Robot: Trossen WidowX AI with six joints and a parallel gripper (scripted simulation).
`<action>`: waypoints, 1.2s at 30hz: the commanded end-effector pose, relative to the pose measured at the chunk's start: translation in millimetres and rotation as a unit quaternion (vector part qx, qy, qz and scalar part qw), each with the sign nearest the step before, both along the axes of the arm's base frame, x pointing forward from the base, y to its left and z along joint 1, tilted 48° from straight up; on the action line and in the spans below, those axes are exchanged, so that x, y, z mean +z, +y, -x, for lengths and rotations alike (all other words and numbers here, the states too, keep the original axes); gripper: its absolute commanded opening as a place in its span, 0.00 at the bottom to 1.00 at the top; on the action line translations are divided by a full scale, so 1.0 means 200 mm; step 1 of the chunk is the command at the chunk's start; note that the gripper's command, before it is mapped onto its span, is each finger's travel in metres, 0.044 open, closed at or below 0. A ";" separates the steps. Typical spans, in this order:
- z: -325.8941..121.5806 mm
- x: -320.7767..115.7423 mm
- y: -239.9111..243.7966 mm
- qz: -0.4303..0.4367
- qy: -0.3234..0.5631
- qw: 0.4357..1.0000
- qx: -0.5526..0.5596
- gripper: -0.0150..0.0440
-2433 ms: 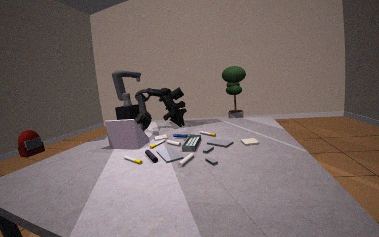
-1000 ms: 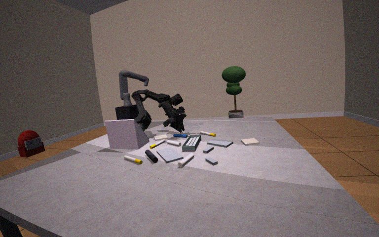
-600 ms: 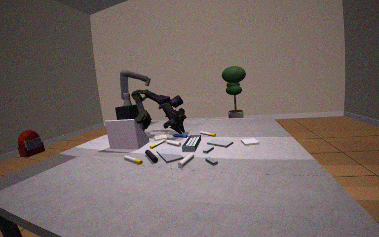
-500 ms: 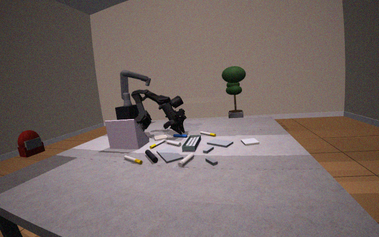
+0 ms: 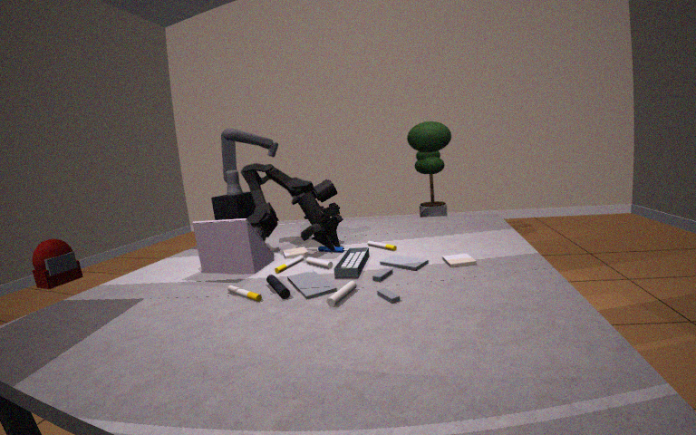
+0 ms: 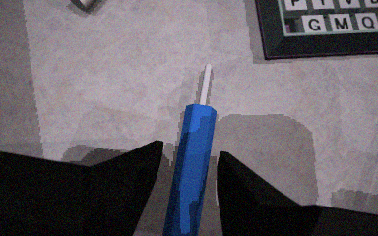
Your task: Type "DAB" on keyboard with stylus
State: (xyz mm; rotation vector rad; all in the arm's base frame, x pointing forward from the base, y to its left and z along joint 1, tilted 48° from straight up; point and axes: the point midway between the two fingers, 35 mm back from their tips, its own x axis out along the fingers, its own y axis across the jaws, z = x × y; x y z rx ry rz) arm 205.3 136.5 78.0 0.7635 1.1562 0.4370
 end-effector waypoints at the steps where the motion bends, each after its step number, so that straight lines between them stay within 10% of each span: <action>1: 0.01 -0.02 0.01 0.001 0.003 1.000 -0.002 0.51; 14: 0.00 -0.01 0.01 0.000 0.001 1.000 0.000 0.25; 36: -0.03 0.13 -0.16 0.003 0.002 1.000 0.000 0.25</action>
